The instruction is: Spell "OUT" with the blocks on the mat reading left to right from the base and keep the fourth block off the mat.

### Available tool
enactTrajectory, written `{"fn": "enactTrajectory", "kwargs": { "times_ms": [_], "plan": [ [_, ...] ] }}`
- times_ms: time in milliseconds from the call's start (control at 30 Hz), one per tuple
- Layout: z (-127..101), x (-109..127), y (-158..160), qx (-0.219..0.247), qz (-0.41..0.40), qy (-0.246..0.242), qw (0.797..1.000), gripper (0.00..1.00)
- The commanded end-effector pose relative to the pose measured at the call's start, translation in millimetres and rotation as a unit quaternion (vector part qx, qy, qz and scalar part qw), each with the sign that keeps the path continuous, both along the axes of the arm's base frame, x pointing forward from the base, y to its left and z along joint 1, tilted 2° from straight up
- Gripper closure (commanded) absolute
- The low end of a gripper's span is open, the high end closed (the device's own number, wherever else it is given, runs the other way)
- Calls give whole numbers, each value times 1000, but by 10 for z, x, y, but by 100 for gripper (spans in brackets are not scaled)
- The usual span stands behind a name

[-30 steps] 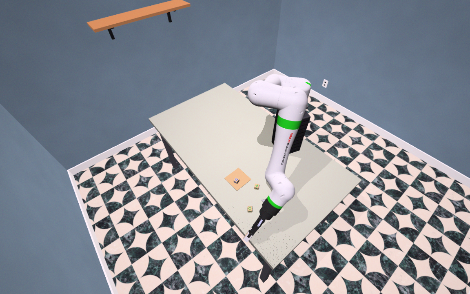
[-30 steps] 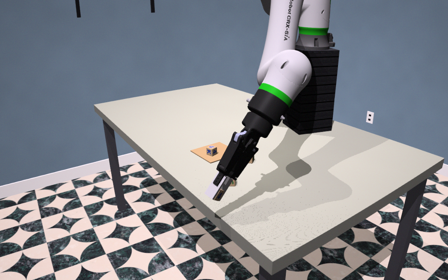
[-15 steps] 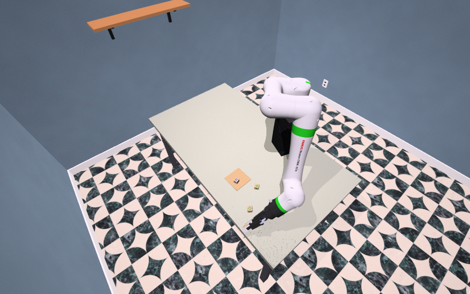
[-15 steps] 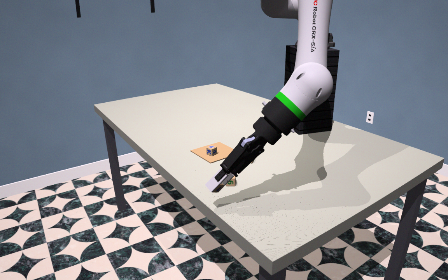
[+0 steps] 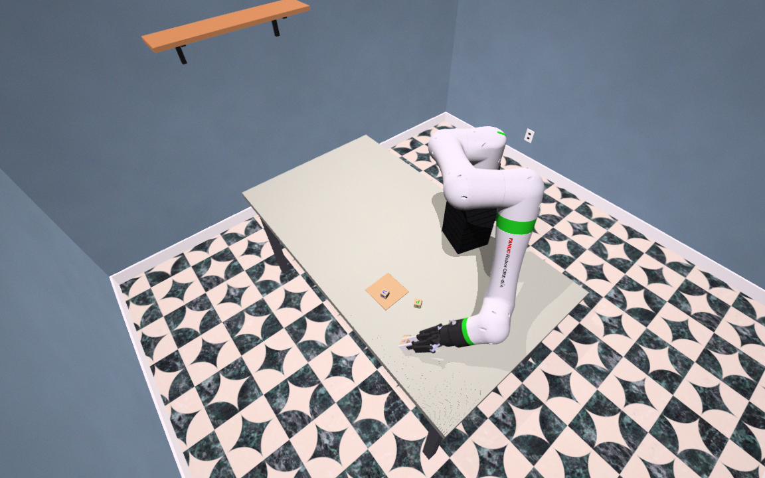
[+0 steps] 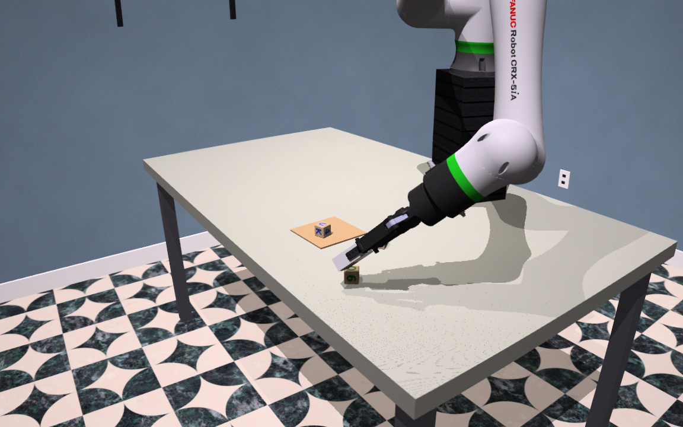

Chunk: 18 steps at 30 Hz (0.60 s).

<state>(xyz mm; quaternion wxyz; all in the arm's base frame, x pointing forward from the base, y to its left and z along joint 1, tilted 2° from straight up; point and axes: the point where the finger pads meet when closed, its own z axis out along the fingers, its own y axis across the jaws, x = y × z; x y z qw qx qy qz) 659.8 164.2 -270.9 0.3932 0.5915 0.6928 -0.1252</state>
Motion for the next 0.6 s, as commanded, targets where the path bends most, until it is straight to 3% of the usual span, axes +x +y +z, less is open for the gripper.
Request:
{"fn": "enactTrajectory", "kwargs": {
  "times_ms": [0,33,100,267,567],
  "plan": [
    [-4,-301,-120,-40,-24,32,998,84],
    [-4,-301,-120,-40,-24,32,998,84],
    [-13,-636,-226,-73,-39,63,995,84],
    [-6,-1057,-335,-110,-57,104,987,84],
    [-14,-1131,-352,-116,-60,111,985,84]
  ]
}}
